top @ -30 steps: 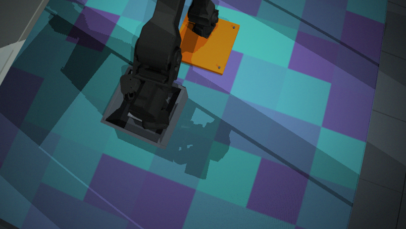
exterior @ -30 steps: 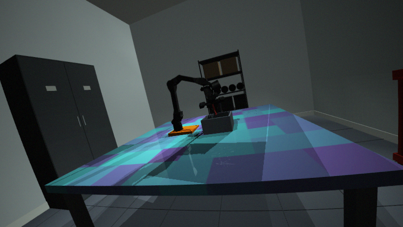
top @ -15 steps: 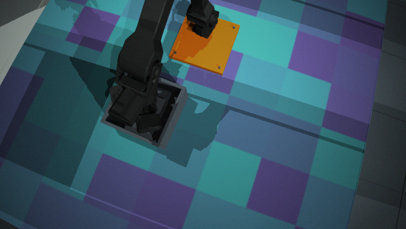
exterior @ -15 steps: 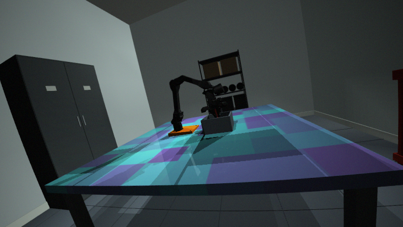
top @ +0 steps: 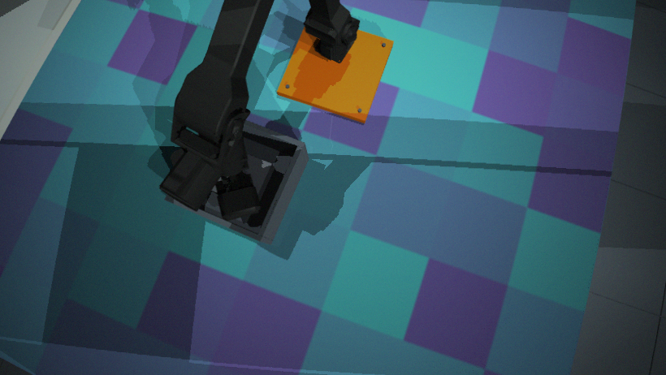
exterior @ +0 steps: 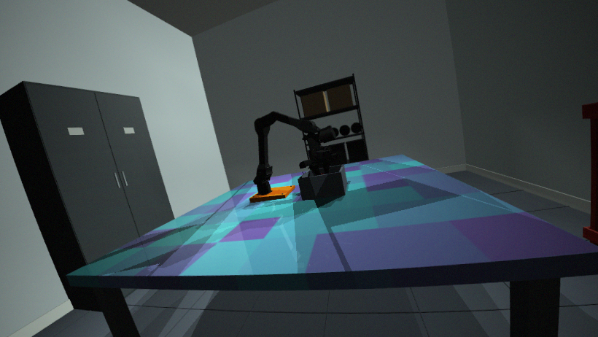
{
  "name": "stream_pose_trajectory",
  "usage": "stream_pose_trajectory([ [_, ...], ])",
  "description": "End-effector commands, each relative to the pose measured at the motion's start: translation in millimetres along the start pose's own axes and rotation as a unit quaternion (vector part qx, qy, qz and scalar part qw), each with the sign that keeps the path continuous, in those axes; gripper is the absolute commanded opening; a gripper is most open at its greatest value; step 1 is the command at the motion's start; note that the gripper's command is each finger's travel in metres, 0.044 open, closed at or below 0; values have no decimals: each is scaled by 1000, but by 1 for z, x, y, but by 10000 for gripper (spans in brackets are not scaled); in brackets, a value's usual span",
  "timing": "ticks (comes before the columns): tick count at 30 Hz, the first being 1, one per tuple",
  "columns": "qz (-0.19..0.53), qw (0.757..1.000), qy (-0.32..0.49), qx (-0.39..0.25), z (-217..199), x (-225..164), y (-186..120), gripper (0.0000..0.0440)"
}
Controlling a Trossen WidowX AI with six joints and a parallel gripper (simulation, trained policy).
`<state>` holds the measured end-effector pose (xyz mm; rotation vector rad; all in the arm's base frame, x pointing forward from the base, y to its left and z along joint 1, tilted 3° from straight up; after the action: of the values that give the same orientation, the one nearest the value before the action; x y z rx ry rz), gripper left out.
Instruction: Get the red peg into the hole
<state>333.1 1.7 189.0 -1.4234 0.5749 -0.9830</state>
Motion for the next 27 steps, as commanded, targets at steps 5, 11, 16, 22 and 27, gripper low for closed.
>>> stream_pose_trajectory([
  [5, 12, 1000, -8, 9, 15, 17, -18, 188],
  [11, 29, 1000, -4, 5, 27, 29, -29, 202],
  [16, 45, 999, 4, -2, 39, 39, -39, 211],
  [22, 68, 997, 17, -19, 51, 47, -50, 220],
  [27, 87, 995, 28, -36, 60, 51, -58, 227],
])
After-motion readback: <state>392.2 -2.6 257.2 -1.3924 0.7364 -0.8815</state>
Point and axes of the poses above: the point midway between the two fingers, 35 mm back from their tips, its own y axis out along the fingers, its own z axis across the jaws, x = y × z, the point moved 9 cm from there along -y, back along the fingers, and after that the axes turned 15 degrees about y, right-handed, at the moved point
